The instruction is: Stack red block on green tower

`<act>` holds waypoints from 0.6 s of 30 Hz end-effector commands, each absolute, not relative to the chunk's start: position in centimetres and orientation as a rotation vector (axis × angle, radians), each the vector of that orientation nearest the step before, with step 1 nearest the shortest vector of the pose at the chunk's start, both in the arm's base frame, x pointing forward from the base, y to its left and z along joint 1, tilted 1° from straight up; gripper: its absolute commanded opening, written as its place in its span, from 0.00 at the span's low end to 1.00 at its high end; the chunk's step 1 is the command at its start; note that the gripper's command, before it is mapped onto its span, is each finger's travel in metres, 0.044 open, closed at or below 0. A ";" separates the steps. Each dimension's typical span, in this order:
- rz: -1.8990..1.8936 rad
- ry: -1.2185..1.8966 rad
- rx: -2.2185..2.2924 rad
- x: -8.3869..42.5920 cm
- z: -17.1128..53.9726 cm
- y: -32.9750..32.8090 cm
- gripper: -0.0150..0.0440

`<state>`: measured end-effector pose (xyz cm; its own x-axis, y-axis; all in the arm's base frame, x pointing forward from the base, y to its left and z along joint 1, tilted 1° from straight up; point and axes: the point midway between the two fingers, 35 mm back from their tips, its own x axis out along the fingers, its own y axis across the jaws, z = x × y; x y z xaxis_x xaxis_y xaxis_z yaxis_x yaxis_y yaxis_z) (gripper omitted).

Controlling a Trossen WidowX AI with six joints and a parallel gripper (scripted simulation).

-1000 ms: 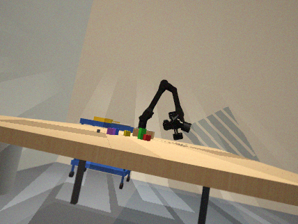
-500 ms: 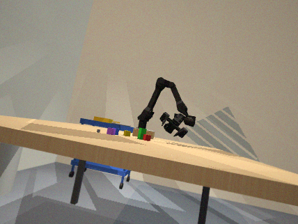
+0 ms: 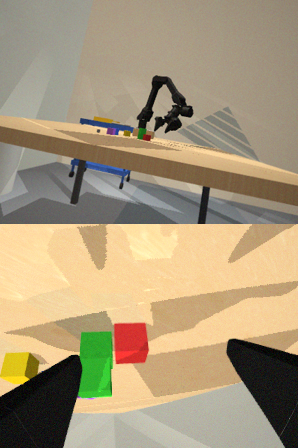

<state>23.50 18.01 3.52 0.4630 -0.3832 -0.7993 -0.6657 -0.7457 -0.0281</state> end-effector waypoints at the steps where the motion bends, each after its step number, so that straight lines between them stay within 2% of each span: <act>1: 1.098 1.031 -2.053 24.8 4.0 17.0 1.00; 18: 0.654 1.422 -0.811 28.8 7.0 12.1 1.00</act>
